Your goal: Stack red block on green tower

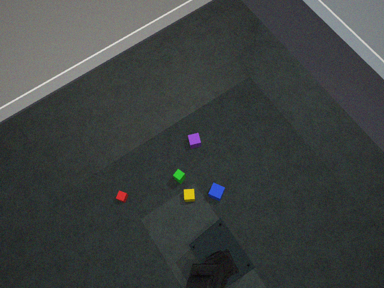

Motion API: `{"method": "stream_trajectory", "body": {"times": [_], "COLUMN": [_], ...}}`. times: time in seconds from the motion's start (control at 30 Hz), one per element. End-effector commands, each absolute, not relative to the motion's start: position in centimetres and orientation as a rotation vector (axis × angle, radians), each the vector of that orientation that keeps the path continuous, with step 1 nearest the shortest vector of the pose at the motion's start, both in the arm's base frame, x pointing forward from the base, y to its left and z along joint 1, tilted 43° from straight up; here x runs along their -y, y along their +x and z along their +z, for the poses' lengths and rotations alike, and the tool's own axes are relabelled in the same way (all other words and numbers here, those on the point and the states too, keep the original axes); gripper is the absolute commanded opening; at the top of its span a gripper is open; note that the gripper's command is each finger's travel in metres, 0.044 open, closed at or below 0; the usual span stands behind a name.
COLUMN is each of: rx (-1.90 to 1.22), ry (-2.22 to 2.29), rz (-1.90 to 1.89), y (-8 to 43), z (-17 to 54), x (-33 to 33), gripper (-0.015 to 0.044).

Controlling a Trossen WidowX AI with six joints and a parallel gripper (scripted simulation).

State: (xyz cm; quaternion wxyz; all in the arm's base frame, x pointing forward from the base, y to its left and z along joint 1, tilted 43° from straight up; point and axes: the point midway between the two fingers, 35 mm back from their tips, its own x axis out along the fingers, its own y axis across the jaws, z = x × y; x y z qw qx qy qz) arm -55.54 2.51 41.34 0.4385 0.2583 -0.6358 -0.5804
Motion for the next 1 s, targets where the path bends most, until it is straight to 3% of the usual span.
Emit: {"method": "stream_trajectory", "body": {"times": [0.0,0.43,0.97], "rx": [1.58,1.599,1.532], "ry": [0.64,0.324,-0.151], "rz": [-1.444,-1.75,-2.299], "y": [-55.5,-53.6,-45.0], "z": [41.3,42.9,44.3], "x": [-2.6,-14.4,-31.5], "gripper": [0.0426,0.044,0.044]}}
